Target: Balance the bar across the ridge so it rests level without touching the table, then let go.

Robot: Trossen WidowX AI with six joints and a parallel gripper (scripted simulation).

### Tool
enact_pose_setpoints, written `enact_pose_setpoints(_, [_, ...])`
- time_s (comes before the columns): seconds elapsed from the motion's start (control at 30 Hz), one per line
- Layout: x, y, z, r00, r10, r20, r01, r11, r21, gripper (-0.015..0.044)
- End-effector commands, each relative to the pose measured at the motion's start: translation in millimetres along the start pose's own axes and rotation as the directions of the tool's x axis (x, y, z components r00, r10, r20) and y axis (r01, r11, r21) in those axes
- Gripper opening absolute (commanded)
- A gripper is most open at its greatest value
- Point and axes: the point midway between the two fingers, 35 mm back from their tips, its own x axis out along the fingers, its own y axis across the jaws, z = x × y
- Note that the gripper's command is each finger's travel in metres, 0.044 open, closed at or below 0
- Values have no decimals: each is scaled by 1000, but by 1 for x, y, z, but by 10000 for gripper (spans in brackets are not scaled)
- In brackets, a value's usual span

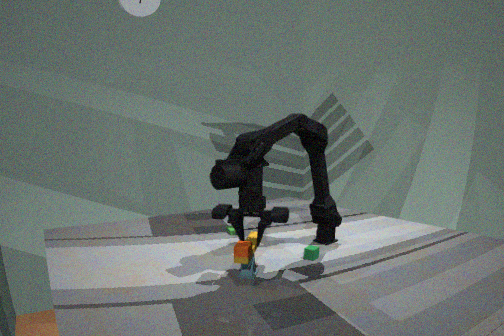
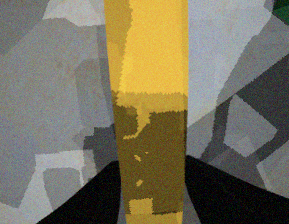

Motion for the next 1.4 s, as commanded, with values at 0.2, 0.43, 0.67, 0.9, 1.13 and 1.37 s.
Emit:
enact_pose_setpoints(0.2, [0, 0, 0, 1000, 0, 0, 0, 1000, 0, 185])
enact_pose_setpoints(0.43, [0, 0, 0, 1000, 0, 0, 0, 1000, 0, 185])
enact_pose_setpoints(0.67, [0, 0, 0, 1000, 0, 0, 0, 1000, 0, 342])
enact_pose_setpoints(0.9, [-2, 0, 0, 1000, 0, -1, 0, 1000, 0, 440])
enact_pose_setpoints(1.13, [-81, 1, -2, 1000, 13, -18, -13, 1000, 0, 440])
enact_pose_setpoints(1.37, [-100, -1, 1, 1000, 16, -22, -16, 1000, 1, 440])
